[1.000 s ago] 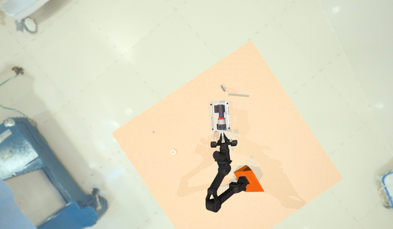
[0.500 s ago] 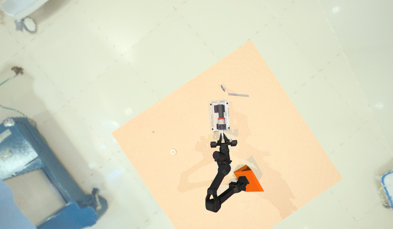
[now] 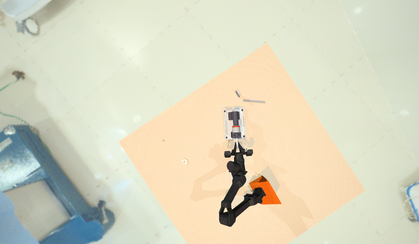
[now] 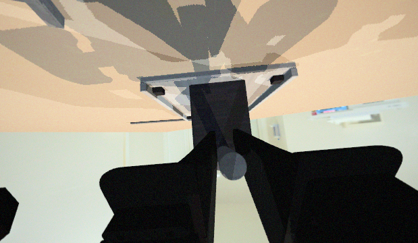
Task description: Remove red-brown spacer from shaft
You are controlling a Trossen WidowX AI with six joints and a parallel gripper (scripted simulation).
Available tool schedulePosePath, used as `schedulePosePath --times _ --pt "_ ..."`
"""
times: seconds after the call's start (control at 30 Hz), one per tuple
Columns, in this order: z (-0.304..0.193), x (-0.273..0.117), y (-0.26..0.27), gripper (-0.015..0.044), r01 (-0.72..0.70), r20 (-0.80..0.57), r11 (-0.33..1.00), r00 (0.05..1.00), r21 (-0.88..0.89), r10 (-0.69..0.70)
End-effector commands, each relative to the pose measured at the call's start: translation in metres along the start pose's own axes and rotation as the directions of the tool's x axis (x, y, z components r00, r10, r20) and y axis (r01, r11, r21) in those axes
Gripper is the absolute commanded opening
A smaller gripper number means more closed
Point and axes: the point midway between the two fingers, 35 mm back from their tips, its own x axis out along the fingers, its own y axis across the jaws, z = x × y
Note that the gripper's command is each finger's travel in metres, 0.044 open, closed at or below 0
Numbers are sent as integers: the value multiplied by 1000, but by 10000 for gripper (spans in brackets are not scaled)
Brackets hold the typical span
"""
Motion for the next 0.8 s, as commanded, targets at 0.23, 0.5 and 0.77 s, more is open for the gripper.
schedulePosePath --times 0.23,0.5,0.77 --pt "1 -1 0 0 1 2 1000 1000 3 -1" --pt "1 -2 0 0 1 2 1000 1000 4 -1" --pt "2 -2 0 0 1 2 1000 1000 4 -1"
